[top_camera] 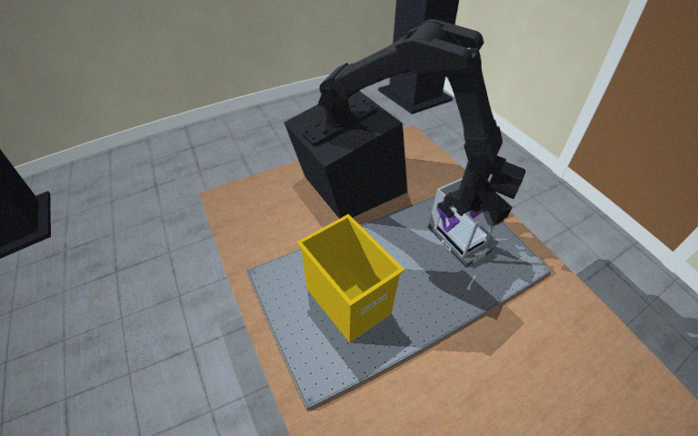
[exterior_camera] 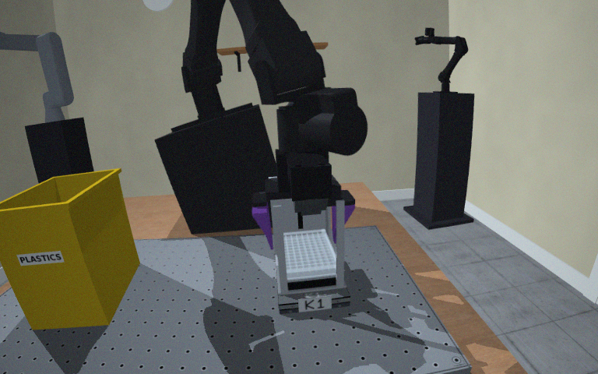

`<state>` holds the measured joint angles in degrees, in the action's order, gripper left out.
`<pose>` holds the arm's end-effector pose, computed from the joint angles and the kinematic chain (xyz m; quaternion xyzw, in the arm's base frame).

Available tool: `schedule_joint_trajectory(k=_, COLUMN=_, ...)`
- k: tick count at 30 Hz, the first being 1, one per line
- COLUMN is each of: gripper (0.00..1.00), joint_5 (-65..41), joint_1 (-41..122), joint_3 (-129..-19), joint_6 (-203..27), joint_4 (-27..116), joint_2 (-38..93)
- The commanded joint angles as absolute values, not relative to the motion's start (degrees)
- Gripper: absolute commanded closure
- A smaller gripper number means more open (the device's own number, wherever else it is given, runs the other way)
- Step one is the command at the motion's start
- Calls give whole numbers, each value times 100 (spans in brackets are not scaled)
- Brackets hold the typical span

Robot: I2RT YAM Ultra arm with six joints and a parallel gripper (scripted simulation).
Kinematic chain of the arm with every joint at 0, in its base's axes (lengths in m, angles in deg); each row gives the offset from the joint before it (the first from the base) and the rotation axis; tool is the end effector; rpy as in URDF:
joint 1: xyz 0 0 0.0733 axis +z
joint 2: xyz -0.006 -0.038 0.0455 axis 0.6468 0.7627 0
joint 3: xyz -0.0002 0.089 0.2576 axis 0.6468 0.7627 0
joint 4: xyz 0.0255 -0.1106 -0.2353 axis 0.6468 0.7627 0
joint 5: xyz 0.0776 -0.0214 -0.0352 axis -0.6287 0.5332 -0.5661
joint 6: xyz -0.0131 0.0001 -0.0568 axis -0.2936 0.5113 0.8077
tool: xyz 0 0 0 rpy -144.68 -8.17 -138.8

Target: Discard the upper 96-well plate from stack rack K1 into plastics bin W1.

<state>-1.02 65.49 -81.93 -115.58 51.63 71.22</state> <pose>0.3338 0.1495 -0.0688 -0.0182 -0.9941 0.1069 0.0092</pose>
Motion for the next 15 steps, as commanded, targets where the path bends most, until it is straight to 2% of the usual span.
schedule_joint_trajectory(k=1, gripper=0, joint_5=-72, joint_1=6548, joint_3=-8242, joint_6=-11538, joint_4=5017, joint_2=7132)
schedule_joint_trajectory(k=15, gripper=0, joint_5=-69, joint_1=6507, joint_3=-8302, joint_6=-11496, joint_4=4826, joint_2=7376)
